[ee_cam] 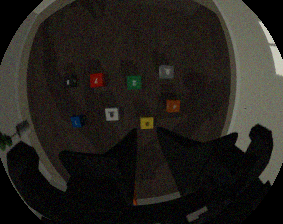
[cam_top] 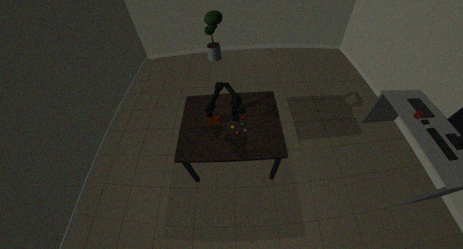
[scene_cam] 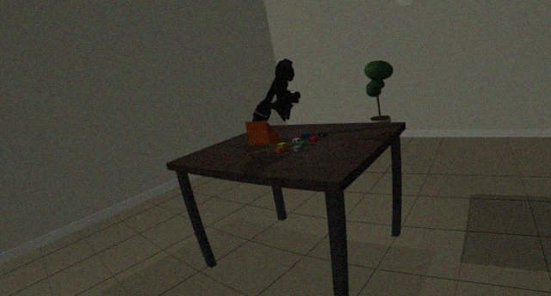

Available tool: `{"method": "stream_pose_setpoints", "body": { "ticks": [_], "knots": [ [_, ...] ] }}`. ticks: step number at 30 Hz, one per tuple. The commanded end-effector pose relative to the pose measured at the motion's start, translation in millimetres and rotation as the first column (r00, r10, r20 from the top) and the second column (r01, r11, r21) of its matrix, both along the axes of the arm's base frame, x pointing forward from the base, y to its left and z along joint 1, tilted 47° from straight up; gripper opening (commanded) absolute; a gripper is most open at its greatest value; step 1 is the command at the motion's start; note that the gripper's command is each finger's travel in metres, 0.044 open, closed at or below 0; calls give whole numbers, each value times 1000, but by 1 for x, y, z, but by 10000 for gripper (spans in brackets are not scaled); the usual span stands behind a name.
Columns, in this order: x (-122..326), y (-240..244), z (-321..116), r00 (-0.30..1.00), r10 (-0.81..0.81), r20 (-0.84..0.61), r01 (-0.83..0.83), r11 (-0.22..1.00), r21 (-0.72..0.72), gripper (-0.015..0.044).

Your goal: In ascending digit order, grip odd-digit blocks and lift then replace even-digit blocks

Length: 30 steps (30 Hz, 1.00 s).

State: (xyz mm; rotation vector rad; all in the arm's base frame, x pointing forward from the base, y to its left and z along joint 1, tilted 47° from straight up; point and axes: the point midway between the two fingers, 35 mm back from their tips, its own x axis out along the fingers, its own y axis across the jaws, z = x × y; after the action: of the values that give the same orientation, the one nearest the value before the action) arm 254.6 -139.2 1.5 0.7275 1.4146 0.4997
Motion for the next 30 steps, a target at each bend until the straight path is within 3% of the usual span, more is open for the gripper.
{"method": "stream_pose_setpoints", "body": {
  "ticks": [1, 7, 13, 18, 30],
  "knots": [
    [-6, 40, 33, 1000, -1, -6, 1, 1000, 11, 120],
    [-7, 46, 38, 1000, -1, -6, 1, 1000, 13, 120],
    [2, 97, -11, 1000, -2, -4, 2, 1000, 13, 278],
    [1, 105, -18, 1000, -1, -4, 1, 1000, 15, 400],
    [4, 115, -28, 1000, -1, -4, 1, 1000, 15, 400]
  ]
}}
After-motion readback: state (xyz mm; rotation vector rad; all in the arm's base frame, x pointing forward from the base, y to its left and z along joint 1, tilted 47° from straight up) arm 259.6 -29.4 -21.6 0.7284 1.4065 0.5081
